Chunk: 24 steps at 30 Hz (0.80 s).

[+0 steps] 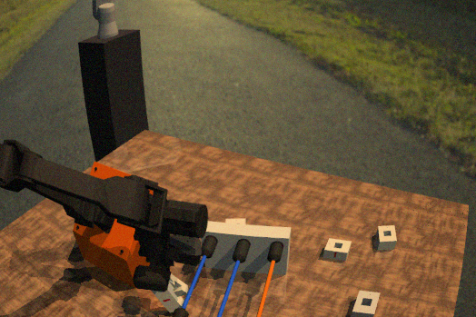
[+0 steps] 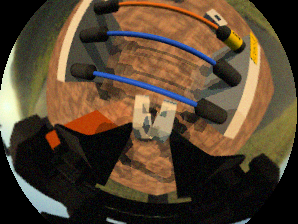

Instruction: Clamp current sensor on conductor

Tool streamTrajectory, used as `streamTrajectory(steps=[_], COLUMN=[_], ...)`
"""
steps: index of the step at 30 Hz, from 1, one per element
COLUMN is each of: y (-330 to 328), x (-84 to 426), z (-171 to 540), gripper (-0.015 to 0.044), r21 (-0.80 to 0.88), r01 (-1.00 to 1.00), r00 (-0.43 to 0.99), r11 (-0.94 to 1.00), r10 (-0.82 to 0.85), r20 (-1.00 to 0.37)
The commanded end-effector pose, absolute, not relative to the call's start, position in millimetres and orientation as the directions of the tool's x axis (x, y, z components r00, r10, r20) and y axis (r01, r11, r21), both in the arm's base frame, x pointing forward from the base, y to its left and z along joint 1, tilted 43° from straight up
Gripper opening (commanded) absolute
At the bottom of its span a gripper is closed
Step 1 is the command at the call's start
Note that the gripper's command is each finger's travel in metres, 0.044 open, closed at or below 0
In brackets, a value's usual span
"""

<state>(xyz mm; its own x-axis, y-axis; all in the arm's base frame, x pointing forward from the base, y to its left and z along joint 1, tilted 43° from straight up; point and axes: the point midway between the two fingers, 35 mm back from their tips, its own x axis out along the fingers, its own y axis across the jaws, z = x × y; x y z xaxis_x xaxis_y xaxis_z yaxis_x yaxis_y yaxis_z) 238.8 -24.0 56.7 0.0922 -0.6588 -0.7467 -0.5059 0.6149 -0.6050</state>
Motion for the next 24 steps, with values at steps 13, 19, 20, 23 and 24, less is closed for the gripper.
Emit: streamTrajectory(steps=[13, 19, 20, 23, 24], y=[19.4, 26.5, 28.1, 32.9, 34.4], x=[226.0, 242.2, 246.1, 257.6, 261.5], z=[111.6, 113.6, 113.9, 114.6, 114.7], gripper=[0.0000, 0.0000, 0.0000, 0.0000, 0.0000], r21=[-0.613, -0.578, -0.568, -0.538, -0.527], r01=[-0.505, -0.598, -0.619, -0.680, -0.699], r00=[0.098, 0.099, 0.099, 0.100, 0.100], r11=[0.608, 0.555, 0.542, 0.499, 0.483], r10=[-0.665, -0.664, -0.664, -0.664, -0.664], r20=[-0.740, -0.741, -0.741, -0.741, -0.741])
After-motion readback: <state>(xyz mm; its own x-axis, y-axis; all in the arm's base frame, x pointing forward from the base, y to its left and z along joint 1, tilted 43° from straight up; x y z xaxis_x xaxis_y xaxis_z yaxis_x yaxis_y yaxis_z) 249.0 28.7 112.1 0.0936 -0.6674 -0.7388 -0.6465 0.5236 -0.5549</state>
